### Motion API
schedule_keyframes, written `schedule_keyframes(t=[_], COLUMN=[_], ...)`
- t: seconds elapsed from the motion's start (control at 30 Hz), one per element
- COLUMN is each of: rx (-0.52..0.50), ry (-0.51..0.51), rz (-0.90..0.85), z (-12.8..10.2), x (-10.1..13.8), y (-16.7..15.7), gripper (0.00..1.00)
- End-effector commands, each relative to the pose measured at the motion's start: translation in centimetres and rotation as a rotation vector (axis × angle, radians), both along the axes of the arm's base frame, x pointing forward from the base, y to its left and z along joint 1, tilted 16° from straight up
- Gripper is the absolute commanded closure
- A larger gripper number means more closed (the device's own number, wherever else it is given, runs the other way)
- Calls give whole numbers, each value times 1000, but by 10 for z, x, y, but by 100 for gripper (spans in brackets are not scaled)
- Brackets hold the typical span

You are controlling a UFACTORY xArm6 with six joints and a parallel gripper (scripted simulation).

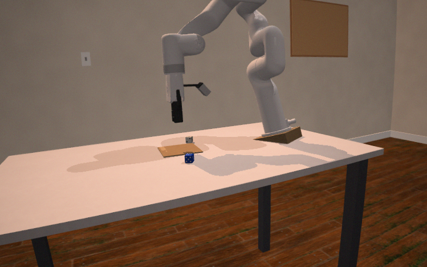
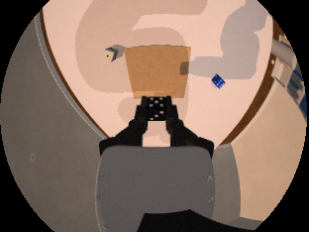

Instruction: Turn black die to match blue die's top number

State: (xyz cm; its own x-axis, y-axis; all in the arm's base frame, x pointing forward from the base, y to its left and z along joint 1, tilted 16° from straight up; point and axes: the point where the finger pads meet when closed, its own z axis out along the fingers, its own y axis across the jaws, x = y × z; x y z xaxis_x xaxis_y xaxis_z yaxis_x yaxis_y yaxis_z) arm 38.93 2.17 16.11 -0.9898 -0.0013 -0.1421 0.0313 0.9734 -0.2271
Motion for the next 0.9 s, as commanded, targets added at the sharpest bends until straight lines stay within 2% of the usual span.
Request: schedule_keyframes(t=[0.0, 0.2, 0.43, 0.5, 0.87], rx=[1, 0, 0, 0, 0], ry=[-4, -4, -4, -4, -4], rz=[0, 0, 0, 0, 0], z=[1, -4, -26, -26, -75], x=[1, 2, 5, 5, 13], y=[0, -1, -6, -6, -17], gripper=[79, 79, 79, 79, 79])
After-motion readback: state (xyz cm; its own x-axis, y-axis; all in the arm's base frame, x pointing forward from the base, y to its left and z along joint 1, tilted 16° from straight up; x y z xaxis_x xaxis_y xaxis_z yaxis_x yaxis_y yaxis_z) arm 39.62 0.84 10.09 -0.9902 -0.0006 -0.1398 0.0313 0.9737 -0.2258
